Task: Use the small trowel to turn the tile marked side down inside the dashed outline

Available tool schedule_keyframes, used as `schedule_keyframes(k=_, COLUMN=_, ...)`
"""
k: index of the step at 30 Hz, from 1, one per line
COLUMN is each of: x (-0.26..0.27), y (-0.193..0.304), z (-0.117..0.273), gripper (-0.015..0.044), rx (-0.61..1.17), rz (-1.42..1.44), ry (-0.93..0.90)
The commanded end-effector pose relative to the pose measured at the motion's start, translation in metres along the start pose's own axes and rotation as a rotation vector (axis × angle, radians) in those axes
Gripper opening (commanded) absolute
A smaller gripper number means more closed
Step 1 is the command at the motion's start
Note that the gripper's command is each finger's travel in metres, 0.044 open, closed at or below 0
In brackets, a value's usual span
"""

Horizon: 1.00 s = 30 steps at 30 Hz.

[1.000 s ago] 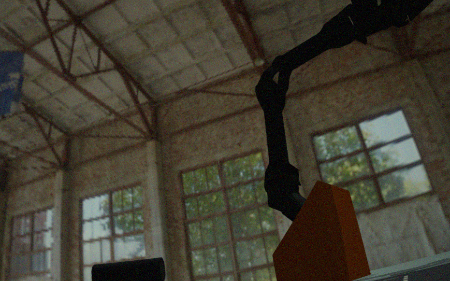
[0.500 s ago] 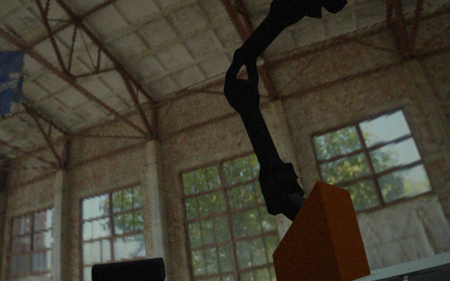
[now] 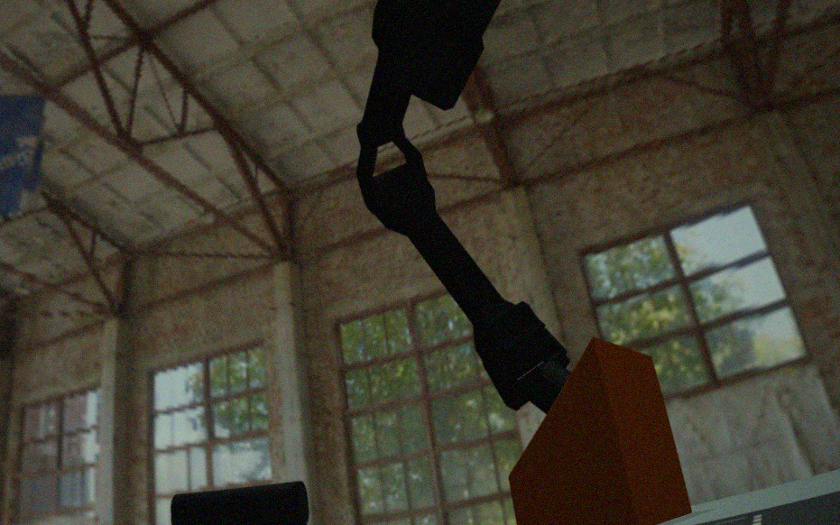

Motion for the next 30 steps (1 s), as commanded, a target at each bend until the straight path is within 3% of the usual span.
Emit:
schedule_keyframes(k=1, x=-0.033, y=-0.034, z=-0.007, gripper=0.027, rx=-0.022, rz=-0.07, ry=0.084)
schedule_keyframes(k=15, x=-0.174, y=-0.123, z=-0.026, gripper=0.027, rx=-0.048, rz=-0.296, ry=0.419)
schedule_keyframes(k=30, x=-0.329, y=-0.156, z=-0.009, gripper=0.027, rx=-0.049, rz=-0.607, ry=0.786)
Point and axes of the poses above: the point midway between the two fingers, 35 mm back from their tips, its own z axis back along the fingers, its own x axis across the jaws, y = z × x, the point moved 9 cm from there along z, back along the fingers, and after that the axes turned 15 degrees about -z, right-handed, at the moved point
